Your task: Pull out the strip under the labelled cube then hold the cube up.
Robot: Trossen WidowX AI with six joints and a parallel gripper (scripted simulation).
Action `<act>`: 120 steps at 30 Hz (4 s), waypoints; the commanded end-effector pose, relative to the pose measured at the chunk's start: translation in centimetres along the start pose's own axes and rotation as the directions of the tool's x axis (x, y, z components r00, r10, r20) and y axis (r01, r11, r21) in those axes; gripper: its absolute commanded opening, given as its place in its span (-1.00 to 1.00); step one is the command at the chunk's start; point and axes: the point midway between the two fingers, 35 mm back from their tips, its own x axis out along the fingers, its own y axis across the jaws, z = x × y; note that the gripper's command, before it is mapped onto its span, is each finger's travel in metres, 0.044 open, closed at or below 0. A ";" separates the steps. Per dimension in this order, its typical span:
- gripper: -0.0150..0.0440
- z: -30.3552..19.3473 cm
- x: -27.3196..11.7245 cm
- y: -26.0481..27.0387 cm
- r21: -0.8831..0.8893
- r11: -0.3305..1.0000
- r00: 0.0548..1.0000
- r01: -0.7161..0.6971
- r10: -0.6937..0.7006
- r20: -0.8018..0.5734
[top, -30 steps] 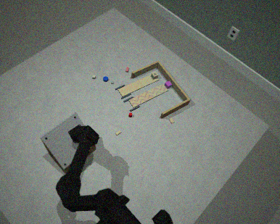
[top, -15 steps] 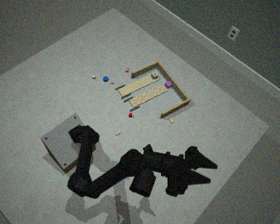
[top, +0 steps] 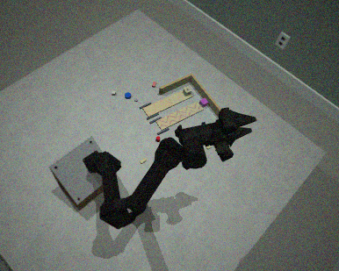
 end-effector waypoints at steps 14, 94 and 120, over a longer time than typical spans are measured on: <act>0.86 -21.3 -8.9 -17.6 -0.778 0.628 0.830 0.005 -0.437 -0.347; -0.49 -38.4 -26.1 -45.5 -0.935 -0.026 -0.196 -0.354 -0.975 0.102; -0.49 -37.5 -26.9 -49.6 -0.935 -0.030 -0.195 -0.355 -0.975 0.105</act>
